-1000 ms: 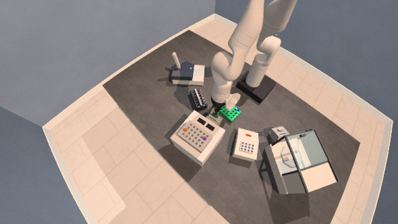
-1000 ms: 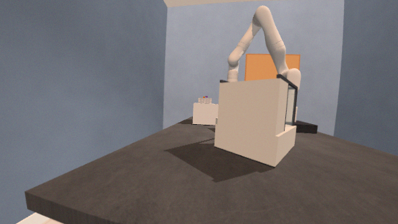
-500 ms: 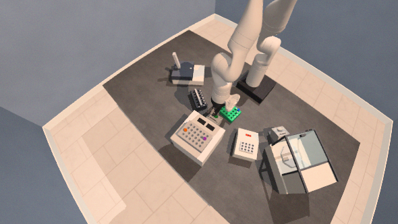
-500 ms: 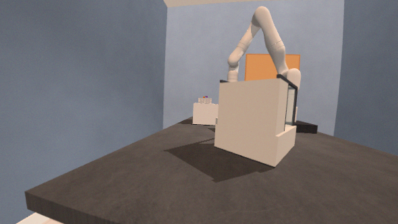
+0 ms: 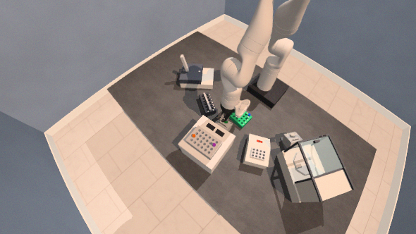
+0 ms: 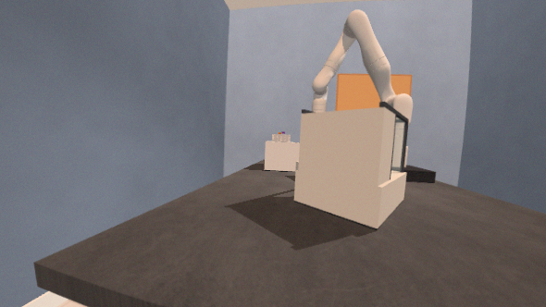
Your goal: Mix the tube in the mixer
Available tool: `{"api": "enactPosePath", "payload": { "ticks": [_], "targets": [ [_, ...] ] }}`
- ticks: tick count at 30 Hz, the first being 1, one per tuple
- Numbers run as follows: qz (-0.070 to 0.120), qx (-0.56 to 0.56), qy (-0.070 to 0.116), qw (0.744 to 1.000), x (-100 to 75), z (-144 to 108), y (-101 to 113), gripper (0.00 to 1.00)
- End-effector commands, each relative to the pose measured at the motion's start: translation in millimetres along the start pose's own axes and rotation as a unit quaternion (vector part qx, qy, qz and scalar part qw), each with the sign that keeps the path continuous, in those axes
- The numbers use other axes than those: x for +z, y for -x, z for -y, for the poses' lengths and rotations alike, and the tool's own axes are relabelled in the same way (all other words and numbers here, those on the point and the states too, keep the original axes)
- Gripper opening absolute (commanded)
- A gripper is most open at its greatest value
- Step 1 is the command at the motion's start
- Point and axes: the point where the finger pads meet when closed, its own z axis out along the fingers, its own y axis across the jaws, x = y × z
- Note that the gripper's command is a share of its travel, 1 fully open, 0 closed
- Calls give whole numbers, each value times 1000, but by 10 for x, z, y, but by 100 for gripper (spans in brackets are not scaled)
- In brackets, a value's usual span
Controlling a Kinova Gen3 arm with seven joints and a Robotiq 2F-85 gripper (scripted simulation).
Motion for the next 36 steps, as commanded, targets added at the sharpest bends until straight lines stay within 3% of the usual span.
{"api": "enactPosePath", "payload": {
  "ticks": [1, 36],
  "targets": [
    [0, 0, 1, 1000, 10, -5, 0, 10],
    [0, 0, 1, 1000, 125, -5, 1, 10]
  ]
}}
